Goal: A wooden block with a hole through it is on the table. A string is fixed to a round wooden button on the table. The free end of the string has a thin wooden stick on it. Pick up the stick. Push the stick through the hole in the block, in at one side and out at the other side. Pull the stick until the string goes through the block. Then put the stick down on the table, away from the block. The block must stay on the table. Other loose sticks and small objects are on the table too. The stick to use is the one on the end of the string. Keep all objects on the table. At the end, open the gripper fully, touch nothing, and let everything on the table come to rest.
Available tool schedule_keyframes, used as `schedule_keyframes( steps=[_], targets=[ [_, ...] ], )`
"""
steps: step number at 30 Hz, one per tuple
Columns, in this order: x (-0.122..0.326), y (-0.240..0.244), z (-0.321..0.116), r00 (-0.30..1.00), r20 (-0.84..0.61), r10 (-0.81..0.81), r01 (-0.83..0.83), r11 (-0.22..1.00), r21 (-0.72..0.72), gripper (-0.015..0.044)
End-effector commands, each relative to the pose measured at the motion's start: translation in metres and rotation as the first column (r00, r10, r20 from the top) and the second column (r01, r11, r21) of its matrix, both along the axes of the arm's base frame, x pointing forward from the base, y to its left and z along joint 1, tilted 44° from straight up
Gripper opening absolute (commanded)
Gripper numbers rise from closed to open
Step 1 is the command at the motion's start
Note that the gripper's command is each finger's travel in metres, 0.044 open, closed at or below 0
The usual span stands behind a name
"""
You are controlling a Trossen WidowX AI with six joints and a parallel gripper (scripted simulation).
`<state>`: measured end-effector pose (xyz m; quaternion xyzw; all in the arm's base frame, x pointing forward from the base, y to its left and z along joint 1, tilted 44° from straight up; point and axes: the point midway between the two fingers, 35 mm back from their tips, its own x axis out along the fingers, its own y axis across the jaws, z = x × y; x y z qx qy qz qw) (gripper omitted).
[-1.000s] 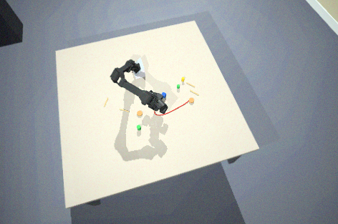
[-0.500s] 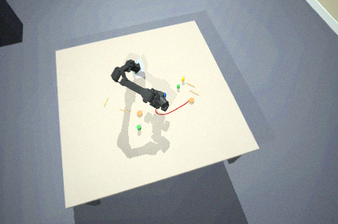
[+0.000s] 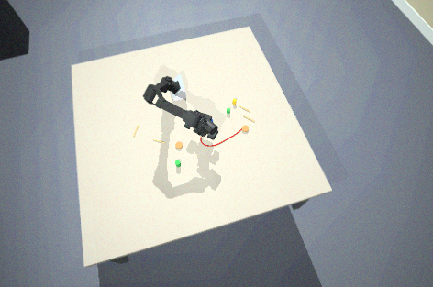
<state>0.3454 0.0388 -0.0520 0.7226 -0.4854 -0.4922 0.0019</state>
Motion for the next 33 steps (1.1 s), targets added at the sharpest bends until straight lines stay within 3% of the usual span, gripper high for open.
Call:
schedule_keyframes(
  steps=[1,33],
  targets=[
    [-0.005,0.005,-0.003,1.000,0.002,0.002,-0.002,1.000,0.004,0.0000],
    [-0.023,0.018,-0.016,1.000,0.004,0.004,-0.004,1.000,0.001,0.0000]
  ],
)
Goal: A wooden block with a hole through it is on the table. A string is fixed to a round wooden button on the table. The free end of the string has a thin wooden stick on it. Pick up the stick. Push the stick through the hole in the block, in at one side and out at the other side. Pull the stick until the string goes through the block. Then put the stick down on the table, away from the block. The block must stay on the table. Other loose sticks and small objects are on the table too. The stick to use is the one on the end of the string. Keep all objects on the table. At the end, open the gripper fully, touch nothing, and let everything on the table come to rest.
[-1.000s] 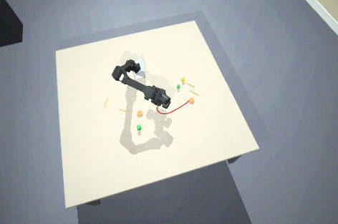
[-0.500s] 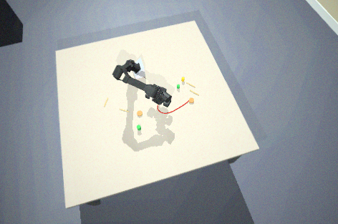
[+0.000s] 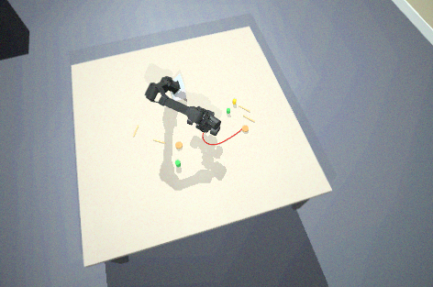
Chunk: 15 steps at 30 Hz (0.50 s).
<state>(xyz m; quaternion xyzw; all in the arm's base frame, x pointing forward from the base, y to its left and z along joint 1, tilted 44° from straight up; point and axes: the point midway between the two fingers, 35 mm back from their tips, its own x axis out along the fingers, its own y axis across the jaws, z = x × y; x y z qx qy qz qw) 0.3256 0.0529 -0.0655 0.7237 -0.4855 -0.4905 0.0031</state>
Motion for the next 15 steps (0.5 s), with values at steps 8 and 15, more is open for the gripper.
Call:
schedule_keyframes(
  steps=[8,15],
  targets=[
    [-0.011,0.009,-0.008,1.000,0.002,0.002,-0.002,1.000,0.005,0.0000],
    [-0.017,0.013,-0.012,1.000,0.002,0.002,-0.002,1.000,0.005,0.0000]
  ],
)
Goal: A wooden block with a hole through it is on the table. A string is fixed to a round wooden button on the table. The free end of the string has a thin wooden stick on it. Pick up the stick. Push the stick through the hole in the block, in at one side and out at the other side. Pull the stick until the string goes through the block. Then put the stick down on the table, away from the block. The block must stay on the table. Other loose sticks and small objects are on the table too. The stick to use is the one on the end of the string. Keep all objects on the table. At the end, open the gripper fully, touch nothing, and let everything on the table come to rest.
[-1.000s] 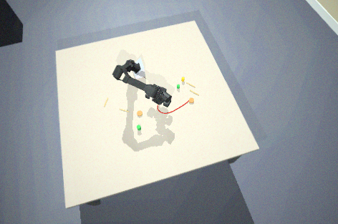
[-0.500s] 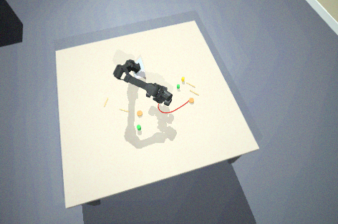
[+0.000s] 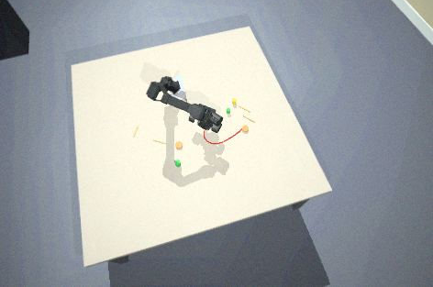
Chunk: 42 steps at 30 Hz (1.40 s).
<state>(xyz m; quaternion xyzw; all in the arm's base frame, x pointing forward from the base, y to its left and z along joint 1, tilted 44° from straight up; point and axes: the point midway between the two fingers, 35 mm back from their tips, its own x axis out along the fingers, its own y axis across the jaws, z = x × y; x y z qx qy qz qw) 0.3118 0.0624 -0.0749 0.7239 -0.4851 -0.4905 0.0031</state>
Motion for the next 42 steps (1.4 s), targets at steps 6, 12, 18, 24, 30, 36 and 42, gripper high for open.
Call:
schedule_keyframes(
  steps=[6,12,18,24,30,36,42],
  targets=[
    [-0.009,0.008,-0.007,1.000,0.001,0.001,-0.001,1.000,0.004,0.0000],
    [-0.015,0.011,-0.010,1.000,0.001,0.001,-0.001,1.000,0.005,0.0000],
    [-0.020,0.015,-0.014,1.000,0.001,0.002,-0.002,1.000,0.005,0.0000],
    [-0.019,0.013,-0.013,1.000,-0.002,0.002,-0.002,1.000,0.000,0.0053],
    [-0.019,0.015,-0.012,1.000,-0.002,0.002,-0.002,1.000,0.000,0.0121],
    [-0.022,0.068,0.042,1.000,-0.003,0.003,-0.003,1.000,0.003,0.0121],
    [-0.022,0.069,0.044,1.000,-0.003,0.003,-0.003,1.000,0.003,0.0121]
  ],
)
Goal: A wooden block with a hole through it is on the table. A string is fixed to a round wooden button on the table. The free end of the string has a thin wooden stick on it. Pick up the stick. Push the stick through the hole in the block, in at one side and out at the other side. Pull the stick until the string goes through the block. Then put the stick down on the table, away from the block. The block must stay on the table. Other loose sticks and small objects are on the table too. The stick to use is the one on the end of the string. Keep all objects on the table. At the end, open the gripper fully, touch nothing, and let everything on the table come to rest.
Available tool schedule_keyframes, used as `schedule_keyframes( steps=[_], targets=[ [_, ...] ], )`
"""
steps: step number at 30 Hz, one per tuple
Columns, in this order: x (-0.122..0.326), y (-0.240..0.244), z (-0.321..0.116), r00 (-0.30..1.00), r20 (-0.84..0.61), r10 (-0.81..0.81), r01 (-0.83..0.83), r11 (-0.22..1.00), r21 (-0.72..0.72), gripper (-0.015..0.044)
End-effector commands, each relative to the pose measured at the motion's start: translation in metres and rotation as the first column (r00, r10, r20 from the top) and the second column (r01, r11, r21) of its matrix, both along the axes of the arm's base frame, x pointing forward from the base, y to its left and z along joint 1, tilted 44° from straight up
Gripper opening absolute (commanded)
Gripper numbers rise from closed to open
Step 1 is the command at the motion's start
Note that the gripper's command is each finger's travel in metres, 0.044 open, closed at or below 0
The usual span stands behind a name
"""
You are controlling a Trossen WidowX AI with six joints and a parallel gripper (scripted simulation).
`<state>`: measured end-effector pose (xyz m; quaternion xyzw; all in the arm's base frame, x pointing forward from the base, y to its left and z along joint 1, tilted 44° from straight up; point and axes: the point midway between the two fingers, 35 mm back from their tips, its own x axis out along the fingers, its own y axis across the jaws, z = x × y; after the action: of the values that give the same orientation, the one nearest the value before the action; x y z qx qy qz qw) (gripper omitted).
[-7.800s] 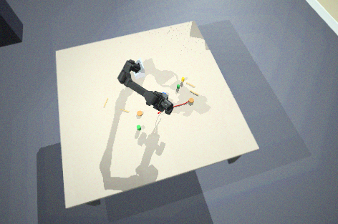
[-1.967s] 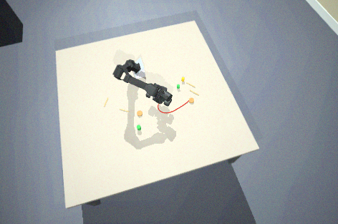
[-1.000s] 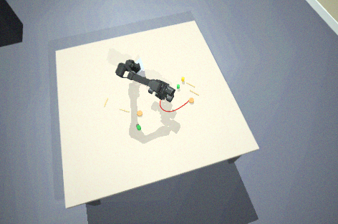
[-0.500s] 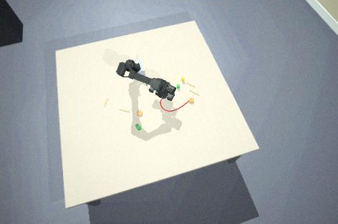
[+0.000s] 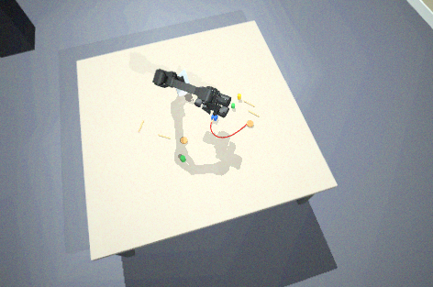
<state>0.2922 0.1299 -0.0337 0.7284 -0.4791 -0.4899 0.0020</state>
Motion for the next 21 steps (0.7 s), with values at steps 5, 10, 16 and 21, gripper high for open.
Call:
schedule_keyframes(
  steps=[5,10,16,21],
  targets=[
    [-0.003,0.002,-0.002,0.972,0.162,-0.170,0.168,0.985,0.030,0.0121],
    [-0.009,0.007,-0.007,0.756,0.442,-0.483,0.460,0.872,0.165,0.0121],
    [-0.017,0.012,-0.012,0.282,0.631,-0.723,0.661,0.623,0.419,0.0121],
    [-0.023,0.016,-0.016,-0.102,0.639,-0.762,0.672,0.421,0.609,0.0121]
  ],
)
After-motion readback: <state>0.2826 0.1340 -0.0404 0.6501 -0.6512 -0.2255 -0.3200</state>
